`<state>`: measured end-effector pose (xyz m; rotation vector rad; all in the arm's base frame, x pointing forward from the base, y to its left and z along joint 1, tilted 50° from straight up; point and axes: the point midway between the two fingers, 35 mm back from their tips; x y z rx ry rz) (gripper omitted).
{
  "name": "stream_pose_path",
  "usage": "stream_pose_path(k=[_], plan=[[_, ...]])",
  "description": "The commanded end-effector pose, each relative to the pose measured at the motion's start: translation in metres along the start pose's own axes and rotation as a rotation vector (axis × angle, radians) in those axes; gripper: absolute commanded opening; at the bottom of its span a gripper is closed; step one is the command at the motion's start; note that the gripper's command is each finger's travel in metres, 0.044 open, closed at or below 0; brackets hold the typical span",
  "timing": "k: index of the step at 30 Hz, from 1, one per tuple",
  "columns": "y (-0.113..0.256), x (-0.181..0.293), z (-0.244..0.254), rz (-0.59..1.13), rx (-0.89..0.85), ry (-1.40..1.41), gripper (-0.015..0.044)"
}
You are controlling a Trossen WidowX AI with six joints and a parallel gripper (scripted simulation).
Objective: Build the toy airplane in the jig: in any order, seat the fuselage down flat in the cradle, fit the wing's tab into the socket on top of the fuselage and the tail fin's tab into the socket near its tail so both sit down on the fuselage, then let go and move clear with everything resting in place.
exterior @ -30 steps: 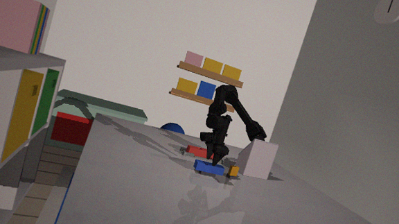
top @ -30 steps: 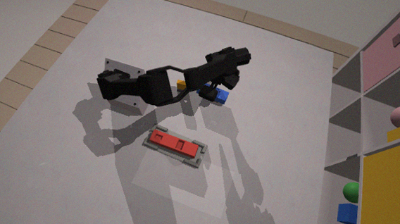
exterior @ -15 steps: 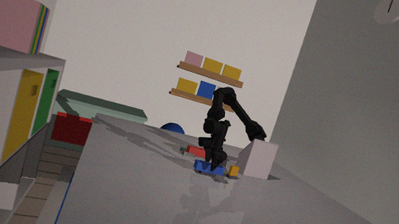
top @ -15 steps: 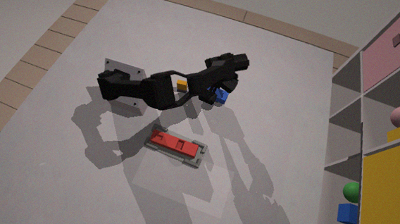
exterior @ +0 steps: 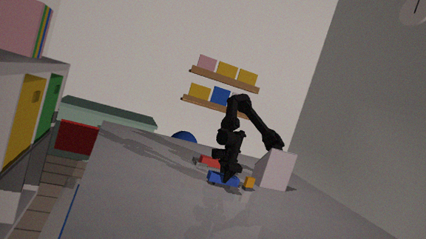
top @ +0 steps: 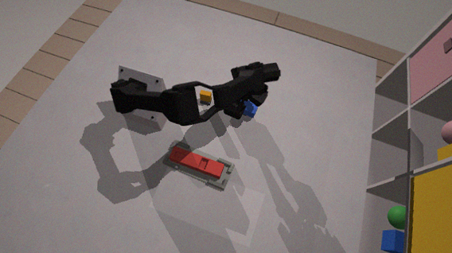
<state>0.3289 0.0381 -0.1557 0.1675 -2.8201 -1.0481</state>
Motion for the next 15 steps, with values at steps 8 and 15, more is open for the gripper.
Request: stream_pose_path(k=[8, 15], plan=[[0.0, 0.0, 0.0, -0.001, 0.005, 0.006, 0.0072], [0.014, -0.001, 0.001, 0.006, -0.001, 0.02, 0.0]])
Point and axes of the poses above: the point midway between the two fingers, 35 mm back from their tips, its own y axis back along the fingers, its own z axis across the jaws, x = y × z, and after that the axes turned 14 degrees about y, right-handed
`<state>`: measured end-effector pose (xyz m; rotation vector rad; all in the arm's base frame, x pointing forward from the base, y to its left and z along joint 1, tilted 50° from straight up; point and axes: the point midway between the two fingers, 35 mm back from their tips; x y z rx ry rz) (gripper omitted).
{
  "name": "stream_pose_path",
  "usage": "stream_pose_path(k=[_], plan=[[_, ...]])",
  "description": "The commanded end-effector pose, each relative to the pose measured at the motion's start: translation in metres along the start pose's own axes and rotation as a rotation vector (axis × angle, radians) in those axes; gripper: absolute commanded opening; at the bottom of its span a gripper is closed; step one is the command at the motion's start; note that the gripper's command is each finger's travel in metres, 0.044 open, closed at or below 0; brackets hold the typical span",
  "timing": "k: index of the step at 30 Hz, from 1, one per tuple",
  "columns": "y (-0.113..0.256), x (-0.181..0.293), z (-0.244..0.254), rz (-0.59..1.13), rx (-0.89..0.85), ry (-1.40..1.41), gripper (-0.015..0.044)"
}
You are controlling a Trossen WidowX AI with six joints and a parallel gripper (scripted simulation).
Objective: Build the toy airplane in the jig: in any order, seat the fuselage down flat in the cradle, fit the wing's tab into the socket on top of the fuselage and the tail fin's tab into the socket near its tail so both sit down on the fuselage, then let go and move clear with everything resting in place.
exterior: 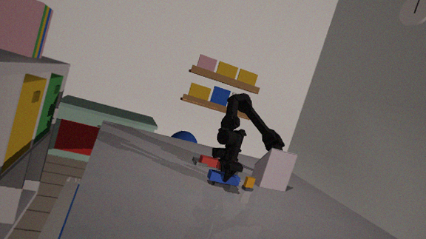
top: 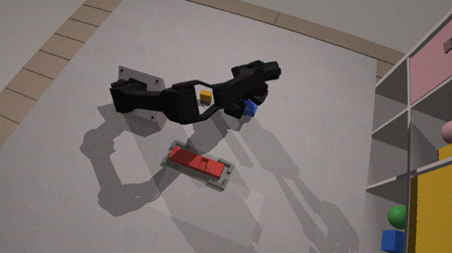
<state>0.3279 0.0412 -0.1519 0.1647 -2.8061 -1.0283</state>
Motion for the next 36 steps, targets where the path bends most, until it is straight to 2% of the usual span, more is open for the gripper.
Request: stream_pose_path(k=[1, 36], plan=[[0.012, -0.002, 0.002, -0.001, -0.01, 0.004, 0.0], [0.12, 0.0, 0.001, -0.011, -0.009, -0.013, 0.0]])
Point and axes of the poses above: the point midway between the two fingers, 35 mm back from their tips, its own y axis back along the fingers, its own z axis across the jaws, x = y × z, and after that the axes turned 14 degrees about y, right-handed
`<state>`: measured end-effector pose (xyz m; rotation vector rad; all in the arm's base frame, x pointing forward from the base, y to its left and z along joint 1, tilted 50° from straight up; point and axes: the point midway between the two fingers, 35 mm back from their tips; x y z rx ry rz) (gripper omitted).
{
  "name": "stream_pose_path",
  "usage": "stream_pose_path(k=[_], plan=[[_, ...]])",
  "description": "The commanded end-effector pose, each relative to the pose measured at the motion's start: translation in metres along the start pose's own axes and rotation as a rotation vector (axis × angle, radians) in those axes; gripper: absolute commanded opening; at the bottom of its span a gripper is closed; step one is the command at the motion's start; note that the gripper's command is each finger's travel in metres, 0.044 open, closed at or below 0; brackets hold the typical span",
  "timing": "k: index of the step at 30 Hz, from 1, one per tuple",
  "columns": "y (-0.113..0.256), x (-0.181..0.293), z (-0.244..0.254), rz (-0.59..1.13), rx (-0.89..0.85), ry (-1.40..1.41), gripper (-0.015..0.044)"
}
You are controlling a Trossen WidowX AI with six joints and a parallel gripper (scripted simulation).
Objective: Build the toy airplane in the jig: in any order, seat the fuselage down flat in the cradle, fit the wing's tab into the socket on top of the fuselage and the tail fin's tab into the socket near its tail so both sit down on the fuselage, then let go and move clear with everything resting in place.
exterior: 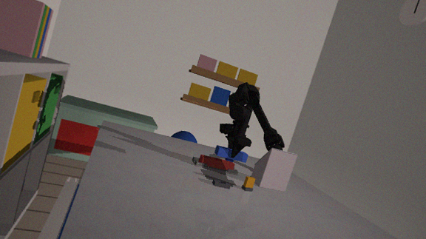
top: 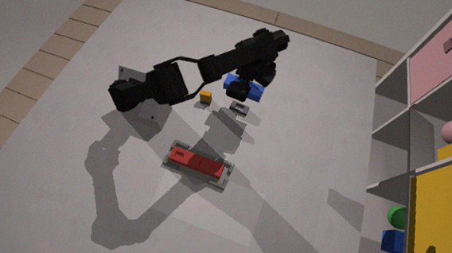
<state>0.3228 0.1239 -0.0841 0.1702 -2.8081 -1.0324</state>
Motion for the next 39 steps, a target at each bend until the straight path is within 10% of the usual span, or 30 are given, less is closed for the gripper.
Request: stream_pose_path(k=[1, 39], plan=[[0.015, 0.001, -0.001, -0.006, -0.007, -0.011, 0.0], [0.003, 0.006, -0.115, -0.004, -0.041, -0.59, 0.0]])
Point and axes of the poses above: the point midway between the two fingers, 35 mm back from their tips, its own y axis back along the fingers, its own z axis across the jaws, x = y × z, and after that the axes turned 14 degrees about y, right-handed
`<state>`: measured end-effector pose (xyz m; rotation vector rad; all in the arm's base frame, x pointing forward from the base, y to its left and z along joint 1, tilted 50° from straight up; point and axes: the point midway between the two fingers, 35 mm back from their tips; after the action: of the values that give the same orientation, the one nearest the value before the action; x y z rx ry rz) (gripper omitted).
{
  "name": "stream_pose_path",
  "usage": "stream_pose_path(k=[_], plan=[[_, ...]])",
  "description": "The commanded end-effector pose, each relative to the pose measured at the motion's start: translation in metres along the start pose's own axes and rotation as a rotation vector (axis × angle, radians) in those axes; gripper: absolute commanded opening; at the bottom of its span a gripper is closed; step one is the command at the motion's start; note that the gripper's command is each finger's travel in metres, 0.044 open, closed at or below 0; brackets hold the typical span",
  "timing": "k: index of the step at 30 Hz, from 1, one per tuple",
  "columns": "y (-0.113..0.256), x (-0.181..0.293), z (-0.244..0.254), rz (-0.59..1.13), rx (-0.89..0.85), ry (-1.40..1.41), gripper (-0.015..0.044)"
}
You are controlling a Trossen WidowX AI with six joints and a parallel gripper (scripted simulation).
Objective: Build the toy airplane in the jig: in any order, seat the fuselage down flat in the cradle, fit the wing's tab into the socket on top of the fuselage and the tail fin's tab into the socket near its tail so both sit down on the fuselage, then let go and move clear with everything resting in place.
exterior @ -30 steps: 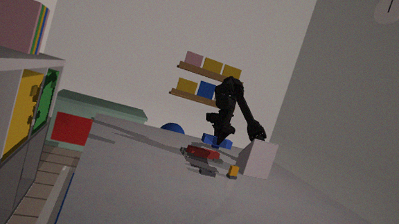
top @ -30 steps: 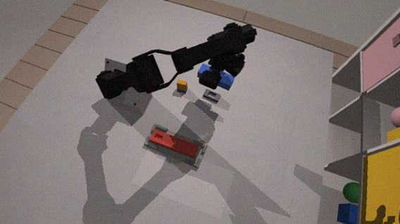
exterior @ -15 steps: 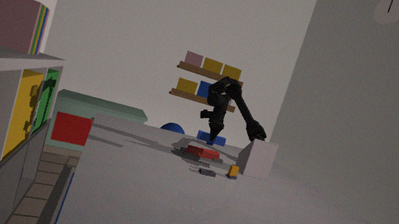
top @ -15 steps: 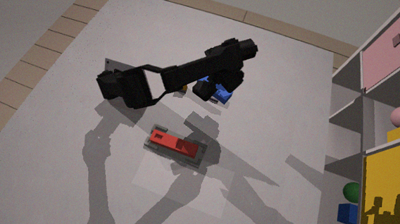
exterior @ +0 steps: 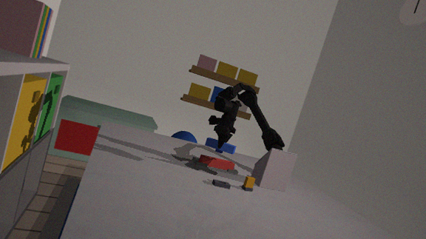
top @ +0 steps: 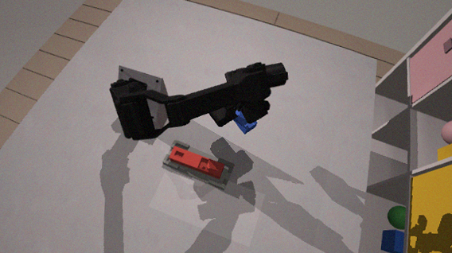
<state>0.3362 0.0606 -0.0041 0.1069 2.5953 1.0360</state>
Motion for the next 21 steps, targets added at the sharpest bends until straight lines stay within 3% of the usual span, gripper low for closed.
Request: stream_pose_path(k=[1, 21], plan=[[0.0, -0.006, -0.014, -0.008, -0.003, -0.08, 0.0], [-0.011, -0.017, -0.079, -0.012, -0.001, -0.429, 0.0]])
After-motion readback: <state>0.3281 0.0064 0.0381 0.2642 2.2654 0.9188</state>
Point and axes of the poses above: the point midway between the two fingers, 35 mm back from their tips, its own y axis back along the fingers, its own z axis across the jaws, x = y × z, and after that the axes turned 14 degrees about y, right-handed
